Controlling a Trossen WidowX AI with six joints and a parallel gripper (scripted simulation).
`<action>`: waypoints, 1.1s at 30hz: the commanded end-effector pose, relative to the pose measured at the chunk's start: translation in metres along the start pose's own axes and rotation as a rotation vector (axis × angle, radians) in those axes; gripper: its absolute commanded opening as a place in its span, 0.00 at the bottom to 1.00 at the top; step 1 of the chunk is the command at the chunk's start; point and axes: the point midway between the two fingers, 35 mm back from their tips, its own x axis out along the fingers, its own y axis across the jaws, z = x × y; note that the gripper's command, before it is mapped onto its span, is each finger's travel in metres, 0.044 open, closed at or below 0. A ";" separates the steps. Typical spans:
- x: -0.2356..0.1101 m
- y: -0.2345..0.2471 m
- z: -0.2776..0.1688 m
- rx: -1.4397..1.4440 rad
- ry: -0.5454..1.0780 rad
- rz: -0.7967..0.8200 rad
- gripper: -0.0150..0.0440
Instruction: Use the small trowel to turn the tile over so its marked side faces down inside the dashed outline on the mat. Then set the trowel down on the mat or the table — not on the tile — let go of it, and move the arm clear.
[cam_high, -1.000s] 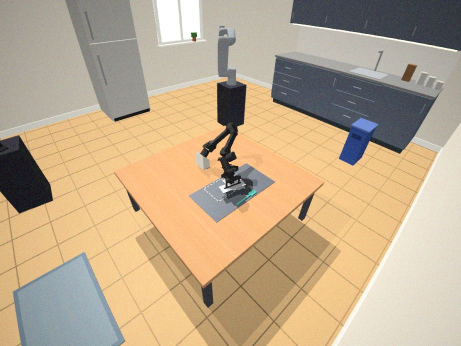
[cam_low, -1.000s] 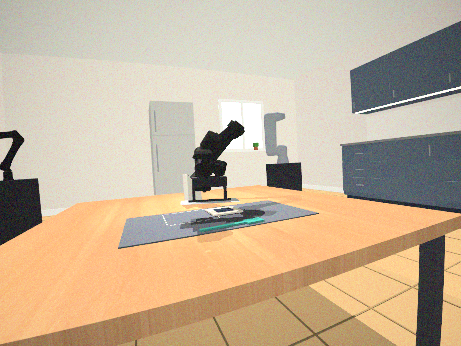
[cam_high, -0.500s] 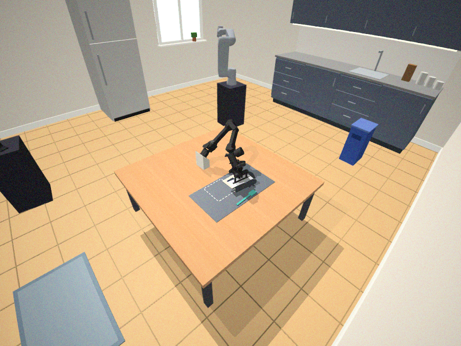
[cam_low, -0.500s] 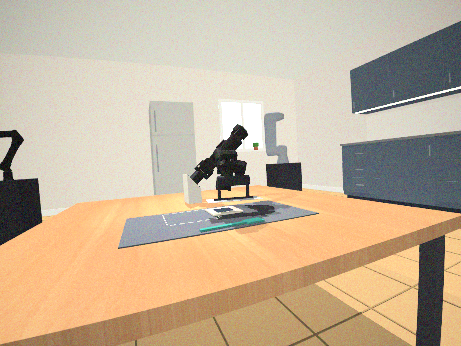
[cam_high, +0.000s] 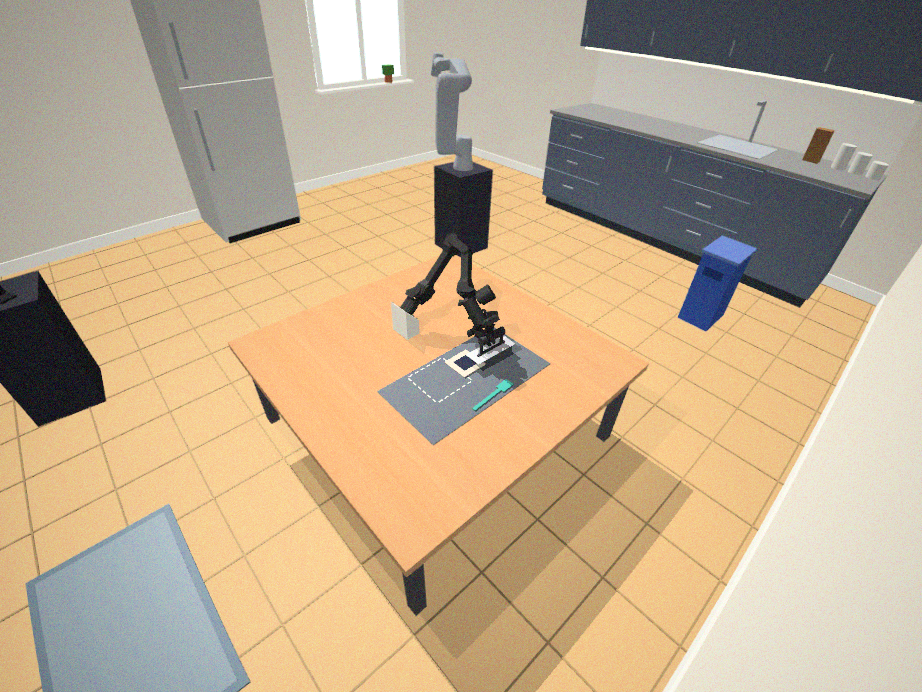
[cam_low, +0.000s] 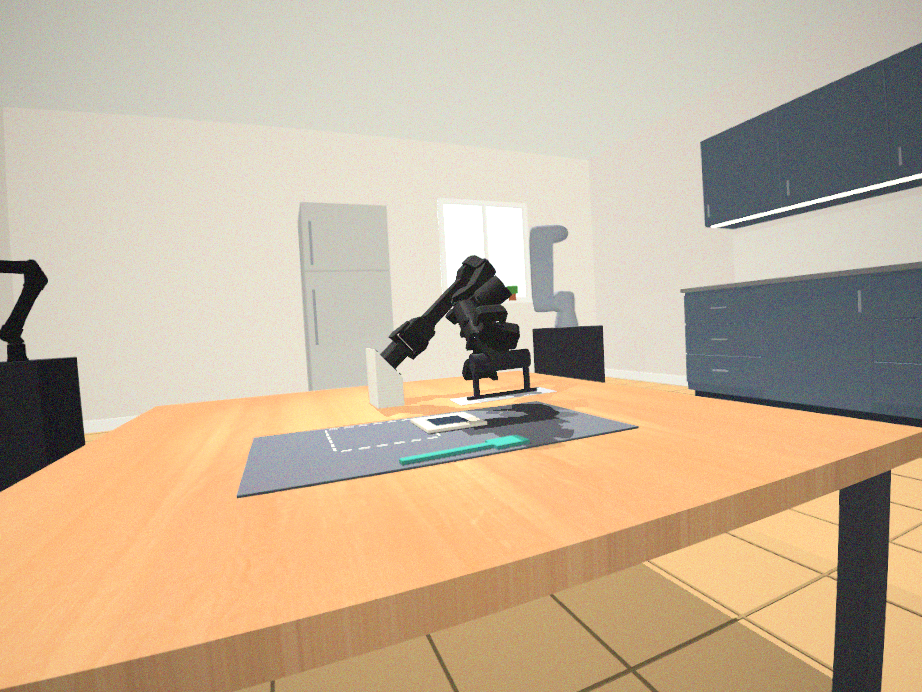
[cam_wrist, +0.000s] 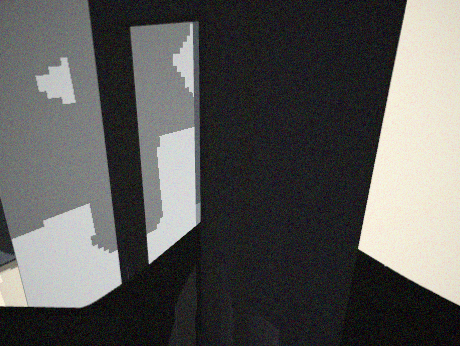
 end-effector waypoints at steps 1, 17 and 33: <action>-0.010 0.007 0.019 0.004 -0.026 -0.014 0.25; -0.028 0.035 0.059 0.014 -0.097 -0.011 0.25; -0.011 0.054 0.059 0.014 -0.098 -0.011 0.25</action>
